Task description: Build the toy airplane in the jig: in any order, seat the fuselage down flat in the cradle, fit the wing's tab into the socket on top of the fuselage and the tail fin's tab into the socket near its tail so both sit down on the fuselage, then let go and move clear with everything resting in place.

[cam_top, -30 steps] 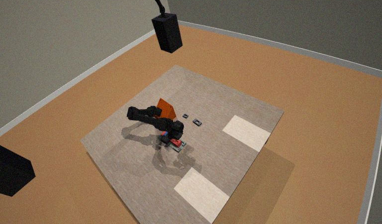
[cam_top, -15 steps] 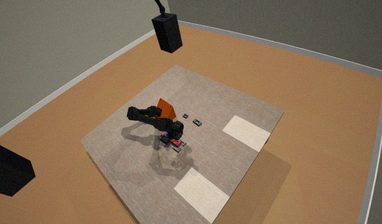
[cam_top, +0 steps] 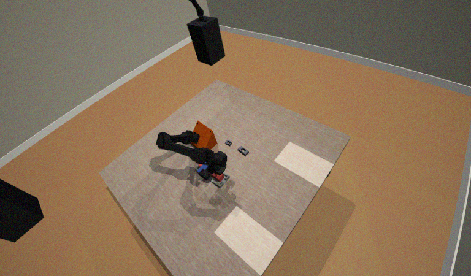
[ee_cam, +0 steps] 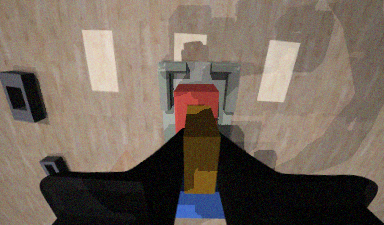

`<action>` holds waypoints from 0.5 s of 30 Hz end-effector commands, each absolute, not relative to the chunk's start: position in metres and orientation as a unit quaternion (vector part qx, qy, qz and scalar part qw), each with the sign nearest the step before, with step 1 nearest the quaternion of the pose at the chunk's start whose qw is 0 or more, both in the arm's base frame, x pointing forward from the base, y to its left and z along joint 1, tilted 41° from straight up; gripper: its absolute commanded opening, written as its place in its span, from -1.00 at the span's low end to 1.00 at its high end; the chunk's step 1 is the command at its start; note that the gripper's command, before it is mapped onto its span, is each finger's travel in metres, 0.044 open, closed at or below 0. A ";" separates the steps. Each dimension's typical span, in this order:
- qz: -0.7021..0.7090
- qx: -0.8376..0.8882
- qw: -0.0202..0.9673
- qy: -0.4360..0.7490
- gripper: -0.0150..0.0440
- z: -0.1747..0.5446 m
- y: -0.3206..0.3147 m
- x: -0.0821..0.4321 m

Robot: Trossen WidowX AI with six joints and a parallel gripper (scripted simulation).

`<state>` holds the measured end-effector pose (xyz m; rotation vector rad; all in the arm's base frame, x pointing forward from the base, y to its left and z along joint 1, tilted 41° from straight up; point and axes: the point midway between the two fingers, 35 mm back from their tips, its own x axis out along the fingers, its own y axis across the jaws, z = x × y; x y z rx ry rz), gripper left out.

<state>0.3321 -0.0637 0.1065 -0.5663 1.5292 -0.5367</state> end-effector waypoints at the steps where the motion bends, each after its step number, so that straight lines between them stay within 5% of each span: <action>1: -0.236 -0.253 0.651 0.676 -0.27 0.101 -0.067 0.331; 15: -0.237 -0.254 0.651 0.675 -0.27 0.093 -0.075 0.330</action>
